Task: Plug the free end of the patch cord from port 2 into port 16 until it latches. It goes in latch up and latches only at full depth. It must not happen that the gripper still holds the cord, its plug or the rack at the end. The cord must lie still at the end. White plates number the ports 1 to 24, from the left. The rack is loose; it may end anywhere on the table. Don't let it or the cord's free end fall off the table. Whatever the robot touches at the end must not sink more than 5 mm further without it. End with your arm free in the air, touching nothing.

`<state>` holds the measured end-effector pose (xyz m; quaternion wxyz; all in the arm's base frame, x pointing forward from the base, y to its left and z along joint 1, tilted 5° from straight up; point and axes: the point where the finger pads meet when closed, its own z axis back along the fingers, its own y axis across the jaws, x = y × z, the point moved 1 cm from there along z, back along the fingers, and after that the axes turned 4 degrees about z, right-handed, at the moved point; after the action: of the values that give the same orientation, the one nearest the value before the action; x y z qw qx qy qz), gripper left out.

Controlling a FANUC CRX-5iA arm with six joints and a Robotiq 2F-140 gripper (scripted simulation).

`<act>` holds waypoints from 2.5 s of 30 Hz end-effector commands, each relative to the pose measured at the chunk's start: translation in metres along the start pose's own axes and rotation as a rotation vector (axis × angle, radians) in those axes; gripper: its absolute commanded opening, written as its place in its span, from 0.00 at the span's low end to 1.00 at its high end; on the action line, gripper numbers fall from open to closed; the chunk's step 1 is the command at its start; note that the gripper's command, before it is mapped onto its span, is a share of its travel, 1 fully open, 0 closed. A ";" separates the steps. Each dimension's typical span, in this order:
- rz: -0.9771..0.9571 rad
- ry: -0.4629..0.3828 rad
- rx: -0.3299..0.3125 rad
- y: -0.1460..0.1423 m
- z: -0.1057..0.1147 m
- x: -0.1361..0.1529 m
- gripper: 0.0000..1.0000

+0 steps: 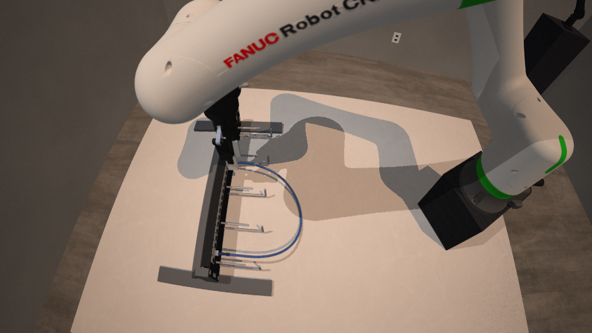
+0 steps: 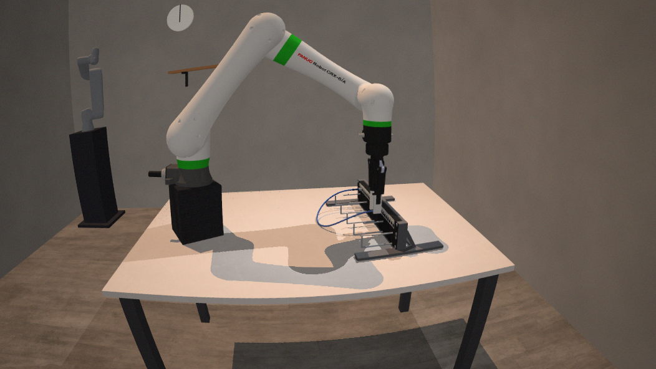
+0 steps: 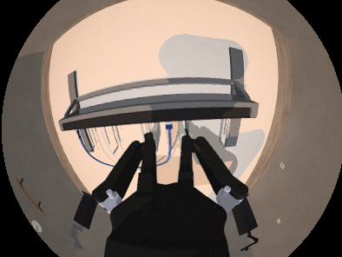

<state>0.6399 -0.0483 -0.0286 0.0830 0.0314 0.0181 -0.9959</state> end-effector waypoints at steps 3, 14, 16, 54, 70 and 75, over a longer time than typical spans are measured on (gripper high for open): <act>0.000 0.000 0.000 0.000 0.000 0.000 0.22; 0.000 0.000 0.000 0.000 0.000 0.000 0.22; 0.000 0.000 0.000 0.000 0.000 0.000 0.22; 0.000 0.000 0.000 0.000 0.068 0.001 0.22; 0.000 0.000 0.000 0.000 0.080 0.001 0.00; 0.000 0.000 0.000 0.000 0.080 0.001 0.00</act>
<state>0.6343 -0.0517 0.0511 0.0830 0.0314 0.0181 -0.9959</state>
